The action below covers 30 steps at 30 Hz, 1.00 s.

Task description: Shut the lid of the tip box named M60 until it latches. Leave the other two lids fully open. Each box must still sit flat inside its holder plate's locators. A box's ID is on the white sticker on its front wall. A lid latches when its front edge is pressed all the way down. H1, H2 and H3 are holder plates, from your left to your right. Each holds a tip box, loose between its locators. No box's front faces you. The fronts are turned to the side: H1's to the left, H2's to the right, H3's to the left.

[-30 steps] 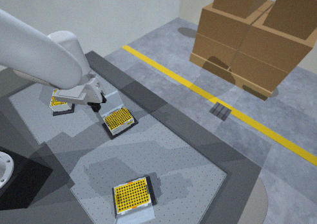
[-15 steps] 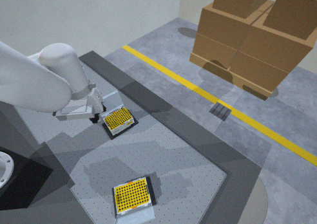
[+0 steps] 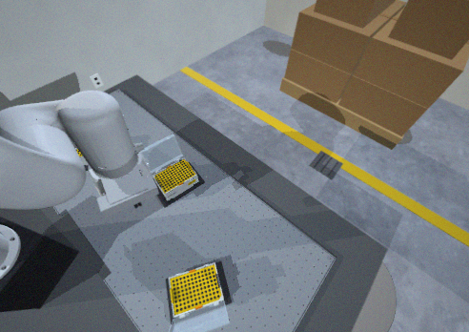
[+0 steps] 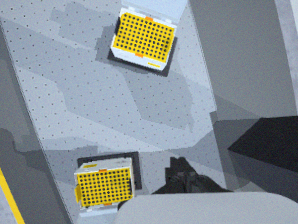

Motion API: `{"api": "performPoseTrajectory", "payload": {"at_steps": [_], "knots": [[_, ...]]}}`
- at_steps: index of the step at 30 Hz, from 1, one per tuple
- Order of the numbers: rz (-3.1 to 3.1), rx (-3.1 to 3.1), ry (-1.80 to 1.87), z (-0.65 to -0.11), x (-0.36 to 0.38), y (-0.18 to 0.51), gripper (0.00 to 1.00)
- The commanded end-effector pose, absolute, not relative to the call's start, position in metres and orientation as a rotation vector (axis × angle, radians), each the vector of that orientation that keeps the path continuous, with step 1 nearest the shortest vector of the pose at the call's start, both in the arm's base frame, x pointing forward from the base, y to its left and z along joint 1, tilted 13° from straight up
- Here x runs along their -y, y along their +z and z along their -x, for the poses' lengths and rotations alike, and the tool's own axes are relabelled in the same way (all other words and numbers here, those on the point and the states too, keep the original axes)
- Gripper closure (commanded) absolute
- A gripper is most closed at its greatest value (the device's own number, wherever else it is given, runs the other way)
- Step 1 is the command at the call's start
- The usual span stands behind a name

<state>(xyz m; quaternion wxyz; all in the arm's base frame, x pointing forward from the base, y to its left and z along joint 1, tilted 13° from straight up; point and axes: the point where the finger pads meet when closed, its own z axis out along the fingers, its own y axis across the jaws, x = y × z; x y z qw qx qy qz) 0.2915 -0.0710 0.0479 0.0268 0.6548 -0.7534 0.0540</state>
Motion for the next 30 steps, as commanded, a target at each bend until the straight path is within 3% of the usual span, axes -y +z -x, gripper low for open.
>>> {"api": "performPoseTrajectory", "payload": {"at_steps": [1,30], "knots": [[-2.259,2.16,-0.068,-0.2814,0.0889,0.0527,1.0],[-2.876,0.983,-0.446,-0.2814,0.0889,0.0527,1.0]]}}
